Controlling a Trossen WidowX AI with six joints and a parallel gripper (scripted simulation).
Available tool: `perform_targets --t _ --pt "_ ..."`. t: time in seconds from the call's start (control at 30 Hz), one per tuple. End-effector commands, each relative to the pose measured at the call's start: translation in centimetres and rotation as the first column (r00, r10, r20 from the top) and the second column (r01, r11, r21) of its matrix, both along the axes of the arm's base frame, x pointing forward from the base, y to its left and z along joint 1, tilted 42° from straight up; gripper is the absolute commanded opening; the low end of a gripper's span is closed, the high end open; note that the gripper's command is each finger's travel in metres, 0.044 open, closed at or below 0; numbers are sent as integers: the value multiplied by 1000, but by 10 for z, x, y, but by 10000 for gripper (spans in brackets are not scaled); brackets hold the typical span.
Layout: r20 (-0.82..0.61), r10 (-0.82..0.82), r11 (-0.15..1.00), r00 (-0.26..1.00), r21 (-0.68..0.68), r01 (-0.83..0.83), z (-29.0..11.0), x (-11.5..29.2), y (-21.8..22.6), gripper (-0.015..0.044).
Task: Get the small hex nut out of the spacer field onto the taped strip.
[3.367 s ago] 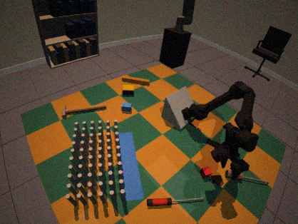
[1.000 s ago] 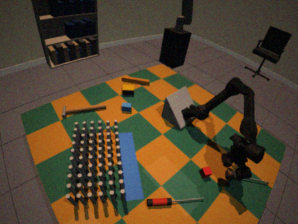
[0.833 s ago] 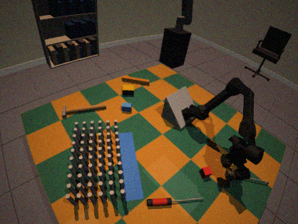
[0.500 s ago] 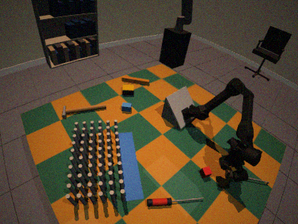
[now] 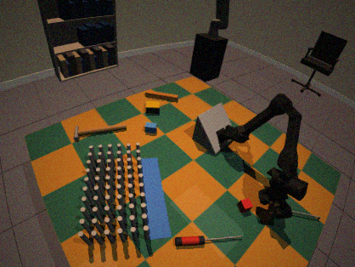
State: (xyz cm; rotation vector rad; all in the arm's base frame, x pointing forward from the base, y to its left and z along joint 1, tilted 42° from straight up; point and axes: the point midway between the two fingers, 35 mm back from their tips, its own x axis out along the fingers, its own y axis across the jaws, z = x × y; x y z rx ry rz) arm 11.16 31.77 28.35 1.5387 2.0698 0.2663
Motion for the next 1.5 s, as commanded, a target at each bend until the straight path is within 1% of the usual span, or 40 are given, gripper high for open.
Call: perform_targets --t 0.0,0.03,0.17,0.4,0.57,1.0,1.47 --pt "-4 -3 1000 1000 1 3 -4 -1 4 280" --pt "-4 -3 1000 1000 1 3 -4 -1 4 280" --pt "-4 -3 1000 1000 1 3 -4 -1 4 175" --pt "-4 -3 1000 1000 1 3 -4 -1 4 128" --pt "5 1 1000 1000 -16 -1 5 6 -5 0" --pt "20 13 999 1000 -51 -12 44 20 -43 0" --pt "11 12 999 1000 -38 -12 91 15 -88 0"
